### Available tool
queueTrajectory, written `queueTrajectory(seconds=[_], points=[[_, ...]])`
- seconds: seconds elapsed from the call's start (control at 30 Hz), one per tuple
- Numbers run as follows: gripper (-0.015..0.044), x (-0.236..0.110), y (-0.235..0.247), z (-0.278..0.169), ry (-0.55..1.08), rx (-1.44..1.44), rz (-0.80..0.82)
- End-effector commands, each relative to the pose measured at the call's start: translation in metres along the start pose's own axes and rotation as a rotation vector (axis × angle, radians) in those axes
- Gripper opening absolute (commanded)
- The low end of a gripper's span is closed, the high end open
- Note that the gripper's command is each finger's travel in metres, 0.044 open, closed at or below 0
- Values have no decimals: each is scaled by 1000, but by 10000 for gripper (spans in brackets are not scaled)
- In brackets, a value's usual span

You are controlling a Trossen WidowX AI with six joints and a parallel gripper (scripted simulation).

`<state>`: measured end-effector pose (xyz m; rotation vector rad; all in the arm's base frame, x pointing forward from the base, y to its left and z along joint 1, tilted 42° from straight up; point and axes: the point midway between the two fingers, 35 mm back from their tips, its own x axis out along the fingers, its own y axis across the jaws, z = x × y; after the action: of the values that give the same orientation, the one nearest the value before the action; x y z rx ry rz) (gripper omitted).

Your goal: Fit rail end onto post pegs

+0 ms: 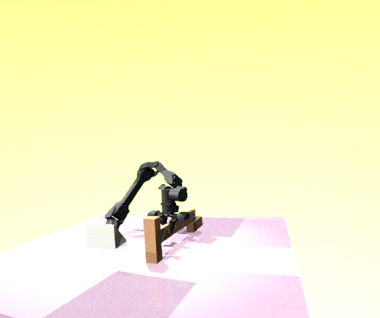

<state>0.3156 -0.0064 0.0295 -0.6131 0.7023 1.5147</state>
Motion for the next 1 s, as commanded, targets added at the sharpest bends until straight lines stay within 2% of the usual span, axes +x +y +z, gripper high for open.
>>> queueTrajectory(seconds=[0.0, 0.97], points=[[0, -4, -2, -4, 4, -2, -11], [0, -6, -4, -12, 5, -2, -11]])
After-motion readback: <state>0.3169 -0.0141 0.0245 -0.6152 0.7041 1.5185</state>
